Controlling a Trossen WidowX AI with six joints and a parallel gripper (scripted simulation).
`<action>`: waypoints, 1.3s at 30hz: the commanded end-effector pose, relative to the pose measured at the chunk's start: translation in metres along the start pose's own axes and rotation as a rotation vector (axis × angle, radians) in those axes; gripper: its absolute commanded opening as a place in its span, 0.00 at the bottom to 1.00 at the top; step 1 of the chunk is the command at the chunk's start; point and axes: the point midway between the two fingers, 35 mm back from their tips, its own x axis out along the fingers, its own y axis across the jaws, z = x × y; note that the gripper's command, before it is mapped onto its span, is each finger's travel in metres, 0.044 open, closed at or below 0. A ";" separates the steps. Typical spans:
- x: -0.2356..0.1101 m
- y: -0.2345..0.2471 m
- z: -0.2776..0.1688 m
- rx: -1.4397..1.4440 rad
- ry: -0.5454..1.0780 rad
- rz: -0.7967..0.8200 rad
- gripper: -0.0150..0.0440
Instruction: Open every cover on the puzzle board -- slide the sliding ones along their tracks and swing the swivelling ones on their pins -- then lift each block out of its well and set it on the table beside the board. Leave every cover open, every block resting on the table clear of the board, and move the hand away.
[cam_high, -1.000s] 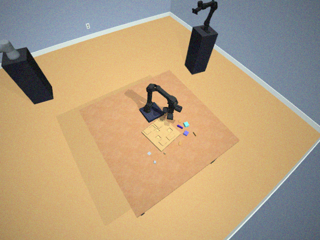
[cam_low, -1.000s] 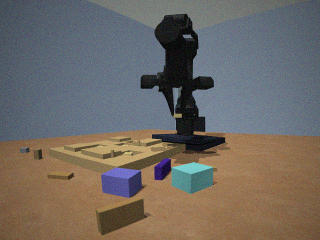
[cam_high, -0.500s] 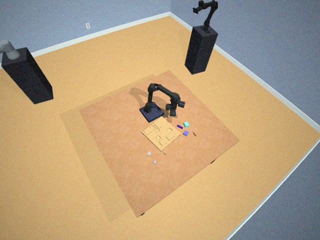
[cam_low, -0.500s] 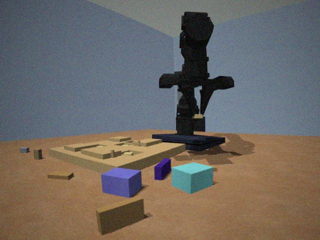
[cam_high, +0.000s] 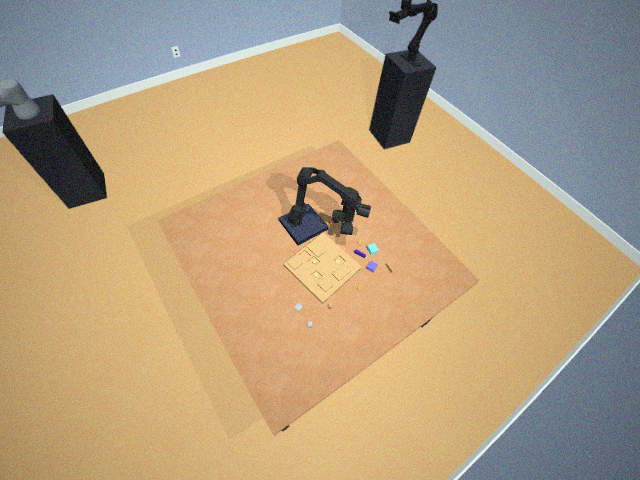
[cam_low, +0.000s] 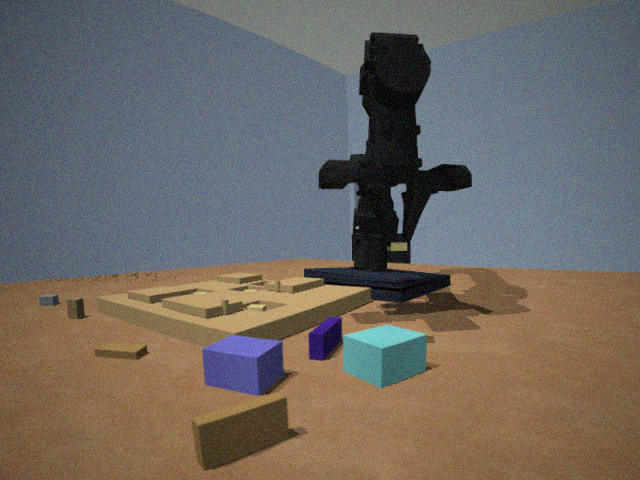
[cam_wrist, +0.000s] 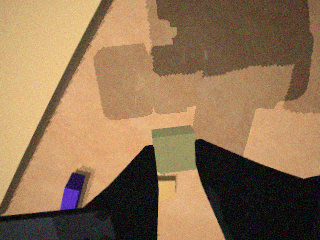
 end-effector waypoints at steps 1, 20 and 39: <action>0.009 -0.001 0.001 0.005 -0.010 -0.006 0.39; 0.040 -0.001 0.000 0.005 -0.010 -0.006 0.39; 0.071 -0.001 0.003 0.005 -0.010 -0.006 0.39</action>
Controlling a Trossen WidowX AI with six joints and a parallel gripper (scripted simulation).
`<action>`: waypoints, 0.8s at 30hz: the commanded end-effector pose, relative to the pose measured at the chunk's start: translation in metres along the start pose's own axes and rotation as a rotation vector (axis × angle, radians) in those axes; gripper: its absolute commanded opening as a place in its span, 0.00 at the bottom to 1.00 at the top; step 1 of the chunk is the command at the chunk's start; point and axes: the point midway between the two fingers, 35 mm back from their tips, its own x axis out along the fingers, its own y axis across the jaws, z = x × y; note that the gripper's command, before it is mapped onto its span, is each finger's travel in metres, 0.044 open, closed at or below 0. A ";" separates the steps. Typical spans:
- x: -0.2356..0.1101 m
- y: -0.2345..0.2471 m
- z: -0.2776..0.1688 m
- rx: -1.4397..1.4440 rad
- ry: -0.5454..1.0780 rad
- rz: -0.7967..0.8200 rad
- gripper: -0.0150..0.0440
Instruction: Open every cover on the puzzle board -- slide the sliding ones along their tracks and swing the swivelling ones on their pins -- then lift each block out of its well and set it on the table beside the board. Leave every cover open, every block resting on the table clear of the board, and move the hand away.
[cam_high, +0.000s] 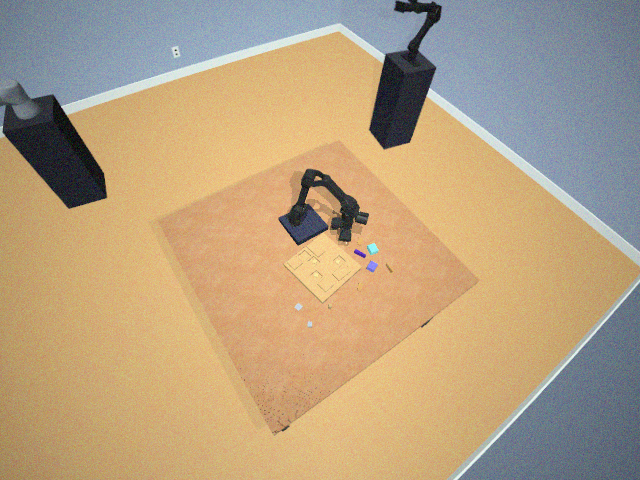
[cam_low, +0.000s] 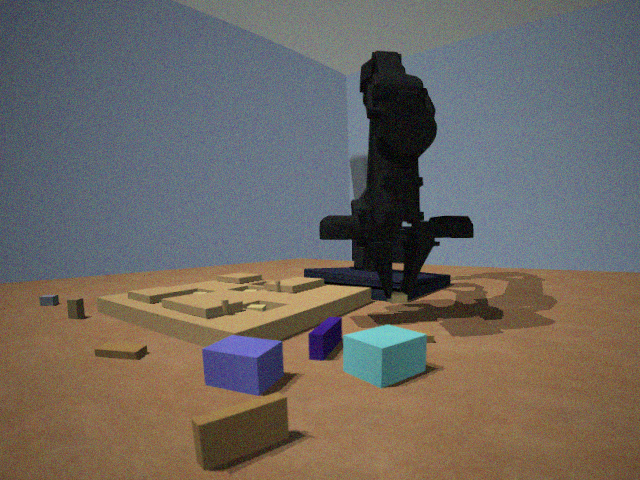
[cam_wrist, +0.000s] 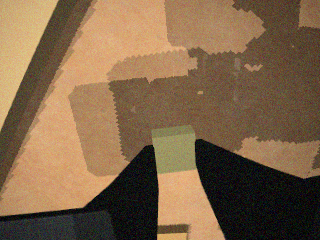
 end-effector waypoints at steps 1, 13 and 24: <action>0.008 -0.001 0.003 0.005 -0.010 -0.006 0.39; 0.025 -0.002 0.007 0.005 -0.010 -0.006 0.39; 0.022 -0.001 0.005 0.000 -0.005 -0.001 0.75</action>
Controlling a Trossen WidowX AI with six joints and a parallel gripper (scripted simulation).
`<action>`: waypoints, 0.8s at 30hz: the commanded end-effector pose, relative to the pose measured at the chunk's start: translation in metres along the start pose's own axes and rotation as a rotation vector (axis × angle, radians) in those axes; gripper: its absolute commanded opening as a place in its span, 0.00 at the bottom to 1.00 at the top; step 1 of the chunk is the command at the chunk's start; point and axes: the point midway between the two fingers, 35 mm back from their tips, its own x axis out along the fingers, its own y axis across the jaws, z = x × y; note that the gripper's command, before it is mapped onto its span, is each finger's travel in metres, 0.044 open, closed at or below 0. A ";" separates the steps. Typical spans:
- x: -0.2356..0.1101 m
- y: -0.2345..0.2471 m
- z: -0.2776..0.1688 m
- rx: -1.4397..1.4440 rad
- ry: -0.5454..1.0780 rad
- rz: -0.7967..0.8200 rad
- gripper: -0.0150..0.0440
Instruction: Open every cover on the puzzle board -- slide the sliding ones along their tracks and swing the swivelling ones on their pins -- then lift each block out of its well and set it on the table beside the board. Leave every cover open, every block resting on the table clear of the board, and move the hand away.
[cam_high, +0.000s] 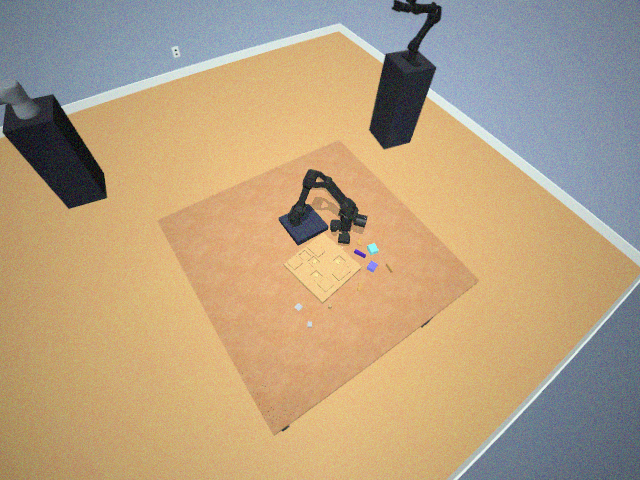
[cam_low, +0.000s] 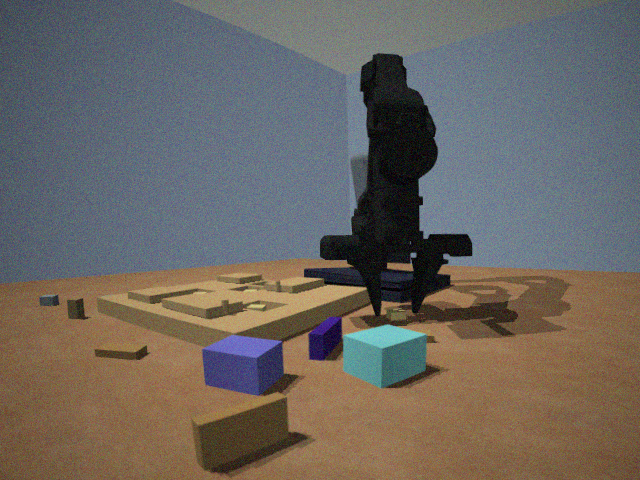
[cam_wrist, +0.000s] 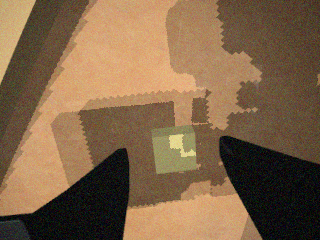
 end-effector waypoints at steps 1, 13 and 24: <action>0.000 0.000 0.000 0.000 0.001 0.000 0.79; -0.024 0.000 -0.002 0.001 -0.001 -0.002 1.00; -0.059 0.000 -0.001 0.003 -0.003 -0.004 1.00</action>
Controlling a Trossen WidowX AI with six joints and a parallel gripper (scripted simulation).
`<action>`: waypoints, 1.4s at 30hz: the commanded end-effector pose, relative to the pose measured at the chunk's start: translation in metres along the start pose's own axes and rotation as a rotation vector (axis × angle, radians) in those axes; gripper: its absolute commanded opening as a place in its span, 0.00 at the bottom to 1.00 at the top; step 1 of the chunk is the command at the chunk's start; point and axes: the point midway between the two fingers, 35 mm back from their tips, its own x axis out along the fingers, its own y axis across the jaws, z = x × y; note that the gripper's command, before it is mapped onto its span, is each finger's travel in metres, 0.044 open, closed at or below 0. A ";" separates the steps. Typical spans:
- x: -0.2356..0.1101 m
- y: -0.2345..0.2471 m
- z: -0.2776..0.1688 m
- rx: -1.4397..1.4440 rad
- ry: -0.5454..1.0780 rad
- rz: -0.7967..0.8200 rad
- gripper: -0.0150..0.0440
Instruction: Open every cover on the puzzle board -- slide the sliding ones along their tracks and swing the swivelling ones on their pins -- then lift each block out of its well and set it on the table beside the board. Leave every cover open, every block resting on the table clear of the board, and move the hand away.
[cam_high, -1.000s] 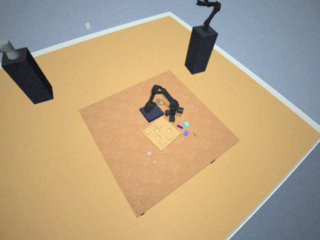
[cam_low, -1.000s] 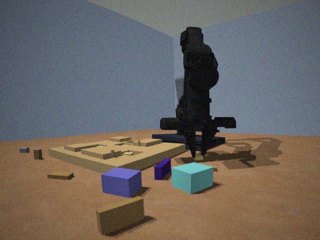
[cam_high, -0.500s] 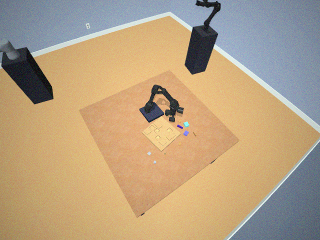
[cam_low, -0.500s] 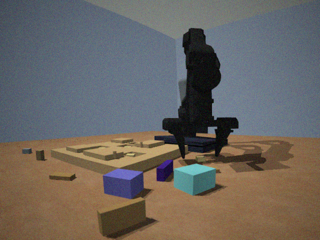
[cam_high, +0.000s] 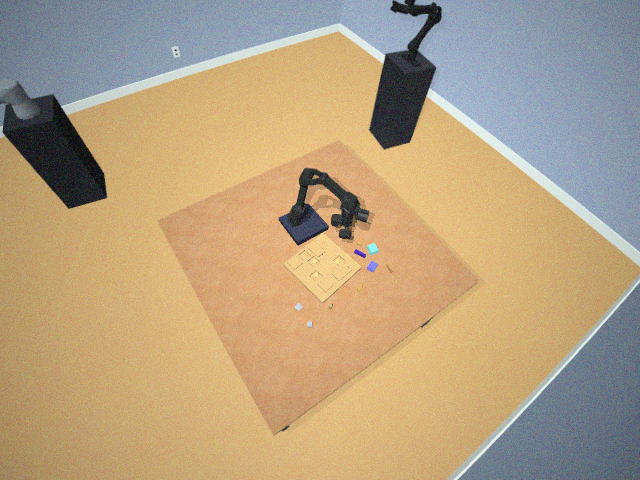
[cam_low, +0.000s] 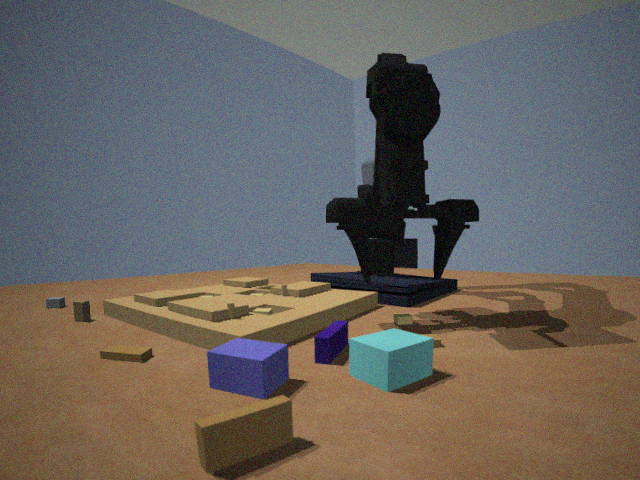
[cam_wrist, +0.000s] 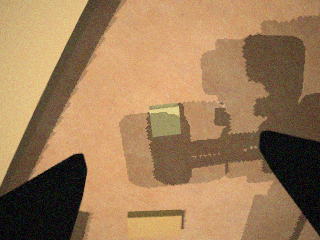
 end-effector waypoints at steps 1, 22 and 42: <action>-0.014 0.000 -0.001 -0.004 0.011 -0.001 1.00; -0.030 0.073 0.029 -0.429 0.002 0.012 0.33; -0.030 0.164 0.103 -1.156 -0.008 0.013 0.25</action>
